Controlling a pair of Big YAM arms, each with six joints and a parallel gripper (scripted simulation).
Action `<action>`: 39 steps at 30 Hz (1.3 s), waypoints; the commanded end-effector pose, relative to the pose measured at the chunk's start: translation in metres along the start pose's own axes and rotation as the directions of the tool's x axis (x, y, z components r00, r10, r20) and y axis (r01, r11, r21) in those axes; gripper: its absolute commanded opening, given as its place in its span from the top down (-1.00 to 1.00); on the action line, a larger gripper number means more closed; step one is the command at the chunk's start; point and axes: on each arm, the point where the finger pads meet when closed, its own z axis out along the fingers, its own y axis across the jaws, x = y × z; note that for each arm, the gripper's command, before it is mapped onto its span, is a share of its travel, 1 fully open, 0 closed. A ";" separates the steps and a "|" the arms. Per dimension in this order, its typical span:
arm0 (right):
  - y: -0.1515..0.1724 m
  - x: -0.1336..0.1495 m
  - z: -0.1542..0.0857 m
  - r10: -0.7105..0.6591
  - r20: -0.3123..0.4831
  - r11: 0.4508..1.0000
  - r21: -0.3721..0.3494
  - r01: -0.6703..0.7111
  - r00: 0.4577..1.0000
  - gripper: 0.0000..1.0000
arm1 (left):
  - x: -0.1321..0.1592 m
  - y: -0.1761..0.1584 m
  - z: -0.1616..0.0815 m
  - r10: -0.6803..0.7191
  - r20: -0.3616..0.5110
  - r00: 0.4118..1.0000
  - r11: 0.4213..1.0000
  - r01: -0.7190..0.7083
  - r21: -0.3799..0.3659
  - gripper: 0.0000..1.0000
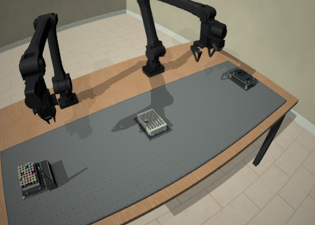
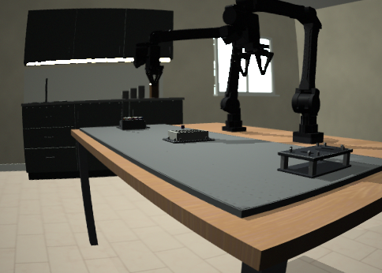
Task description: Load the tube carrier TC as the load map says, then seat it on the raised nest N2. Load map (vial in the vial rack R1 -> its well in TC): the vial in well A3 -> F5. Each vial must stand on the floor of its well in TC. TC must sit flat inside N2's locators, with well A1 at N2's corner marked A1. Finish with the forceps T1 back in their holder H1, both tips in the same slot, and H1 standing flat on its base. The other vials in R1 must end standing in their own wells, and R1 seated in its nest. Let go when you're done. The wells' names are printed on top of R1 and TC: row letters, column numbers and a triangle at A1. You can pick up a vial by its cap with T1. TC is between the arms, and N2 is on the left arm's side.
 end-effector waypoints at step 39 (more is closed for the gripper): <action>0.034 0.039 -0.008 0.019 -0.020 1.000 -0.008 -0.019 1.000 0.52 | -0.008 0.000 -0.014 0.015 0.031 0.999 1.000 -0.015 -0.006 -1.00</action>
